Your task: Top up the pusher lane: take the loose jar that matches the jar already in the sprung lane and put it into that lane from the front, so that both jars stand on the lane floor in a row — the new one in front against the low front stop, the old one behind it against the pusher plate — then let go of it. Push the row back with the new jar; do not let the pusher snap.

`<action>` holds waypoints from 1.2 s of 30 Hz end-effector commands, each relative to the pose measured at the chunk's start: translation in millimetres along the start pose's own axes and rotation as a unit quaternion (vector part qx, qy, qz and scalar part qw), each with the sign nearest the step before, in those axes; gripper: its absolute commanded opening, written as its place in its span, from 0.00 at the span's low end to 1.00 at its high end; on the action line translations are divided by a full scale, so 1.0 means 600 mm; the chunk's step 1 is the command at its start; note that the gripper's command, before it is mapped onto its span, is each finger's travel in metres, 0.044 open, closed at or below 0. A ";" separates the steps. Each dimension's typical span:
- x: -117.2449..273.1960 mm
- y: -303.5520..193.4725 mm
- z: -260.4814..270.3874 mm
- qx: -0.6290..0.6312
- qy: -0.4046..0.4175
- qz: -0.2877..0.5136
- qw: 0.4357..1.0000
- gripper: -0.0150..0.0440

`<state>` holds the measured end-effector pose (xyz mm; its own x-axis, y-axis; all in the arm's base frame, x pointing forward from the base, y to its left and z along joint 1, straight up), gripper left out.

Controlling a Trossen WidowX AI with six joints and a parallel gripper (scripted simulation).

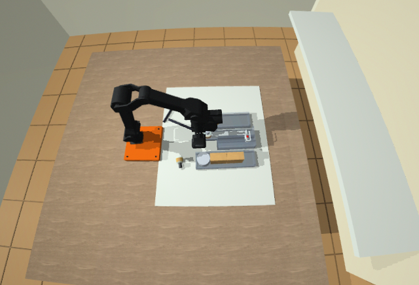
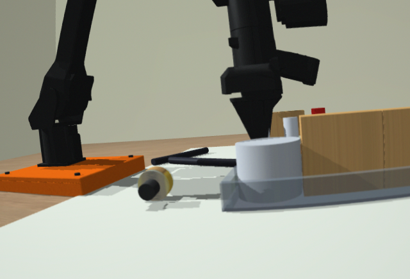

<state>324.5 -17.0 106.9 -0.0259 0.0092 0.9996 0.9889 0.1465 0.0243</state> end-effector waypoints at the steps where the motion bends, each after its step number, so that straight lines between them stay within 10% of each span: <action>1: 0.001 -0.001 0.000 -0.001 0.001 -0.001 1.000 0.25; 13: 0.000 0.000 0.000 -0.001 0.001 -0.001 1.000 0.73; 36: 0.036 -0.025 0.005 -0.001 0.001 0.000 1.000 0.73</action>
<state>316.9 -16.8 124.9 -0.0190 0.0086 0.9998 0.9892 0.1458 0.0175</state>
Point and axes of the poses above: the point midway between the two fingers, 35 mm back from their tips, its own x axis back along the fingers, its own z axis across the jaws, y = z × x, the point moved 6 cm from there along x, back along the fingers, and after that the axes turned 12 degrees about x, right-handed, at the moved point
